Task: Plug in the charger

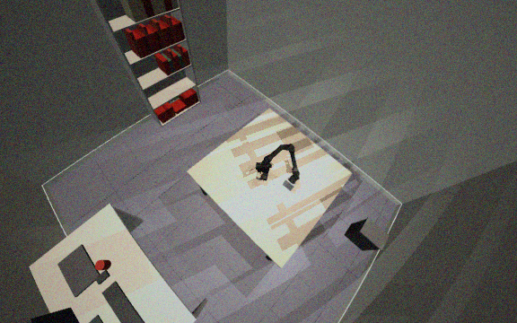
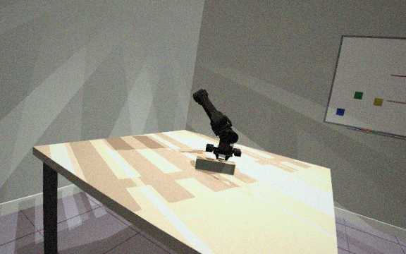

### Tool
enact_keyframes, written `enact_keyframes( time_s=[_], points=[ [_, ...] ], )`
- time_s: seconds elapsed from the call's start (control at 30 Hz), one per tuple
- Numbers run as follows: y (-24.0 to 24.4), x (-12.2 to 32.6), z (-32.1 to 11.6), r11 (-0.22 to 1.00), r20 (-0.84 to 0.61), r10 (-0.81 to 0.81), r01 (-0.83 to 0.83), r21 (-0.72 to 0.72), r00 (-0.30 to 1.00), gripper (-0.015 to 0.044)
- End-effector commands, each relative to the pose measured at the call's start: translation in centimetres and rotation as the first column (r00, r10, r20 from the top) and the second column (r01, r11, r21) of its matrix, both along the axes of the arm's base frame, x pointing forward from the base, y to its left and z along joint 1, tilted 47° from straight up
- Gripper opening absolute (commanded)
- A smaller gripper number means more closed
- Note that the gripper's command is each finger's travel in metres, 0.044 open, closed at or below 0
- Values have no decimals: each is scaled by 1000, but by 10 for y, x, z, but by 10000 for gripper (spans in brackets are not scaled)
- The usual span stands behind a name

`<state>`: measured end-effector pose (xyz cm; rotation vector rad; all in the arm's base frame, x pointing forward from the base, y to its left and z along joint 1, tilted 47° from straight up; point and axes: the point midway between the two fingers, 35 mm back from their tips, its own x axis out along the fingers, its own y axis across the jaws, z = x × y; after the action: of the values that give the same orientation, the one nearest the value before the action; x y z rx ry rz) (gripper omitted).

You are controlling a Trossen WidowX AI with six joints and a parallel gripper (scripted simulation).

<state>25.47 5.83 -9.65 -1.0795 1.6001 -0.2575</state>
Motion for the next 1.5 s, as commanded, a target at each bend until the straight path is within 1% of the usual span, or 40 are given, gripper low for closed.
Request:
enact_keyframes(
  time_s=[0.0,1.47],
  points=[
    [1,3,-1,1000,6,3,-3,5,1000,0],
    [9,15,-3,1000,6,3,-3,6,1000,0]
  ],
)
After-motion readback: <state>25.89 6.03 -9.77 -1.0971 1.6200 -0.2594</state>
